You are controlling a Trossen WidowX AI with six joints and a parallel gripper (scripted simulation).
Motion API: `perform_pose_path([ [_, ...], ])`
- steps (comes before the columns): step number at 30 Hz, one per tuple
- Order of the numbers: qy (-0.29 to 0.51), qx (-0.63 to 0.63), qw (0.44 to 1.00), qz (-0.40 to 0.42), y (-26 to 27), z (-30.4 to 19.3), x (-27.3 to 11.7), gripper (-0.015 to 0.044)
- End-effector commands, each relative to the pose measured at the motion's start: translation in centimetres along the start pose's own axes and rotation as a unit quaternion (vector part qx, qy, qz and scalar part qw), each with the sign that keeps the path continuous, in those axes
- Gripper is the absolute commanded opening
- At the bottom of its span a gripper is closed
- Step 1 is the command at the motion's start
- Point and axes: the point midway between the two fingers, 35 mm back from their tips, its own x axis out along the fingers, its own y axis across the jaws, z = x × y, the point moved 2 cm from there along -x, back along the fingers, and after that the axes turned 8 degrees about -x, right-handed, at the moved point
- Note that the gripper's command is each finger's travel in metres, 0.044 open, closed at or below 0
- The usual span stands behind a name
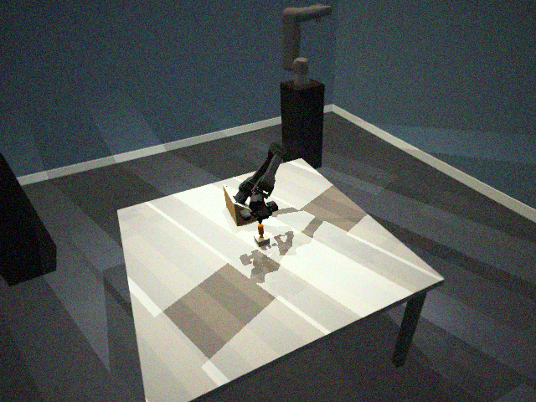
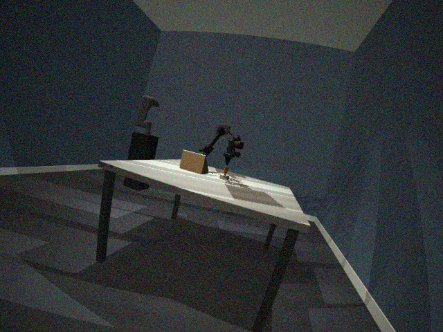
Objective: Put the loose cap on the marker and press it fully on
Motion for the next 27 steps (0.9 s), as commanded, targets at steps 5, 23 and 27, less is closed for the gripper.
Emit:
perform_pose_path([
  [5, -0.001, 0.001, 1.000, 0.002, 0.0, 0.0, 1.1, 0.0000],
  [23, -0.003, 0.000, 1.000, -0.004, -0.3, 0.5, -1.9, 0.0000],
  [27, -0.002, 0.001, 1.000, -0.002, -0.2, 0.2, -7.0, 0.0000],
])
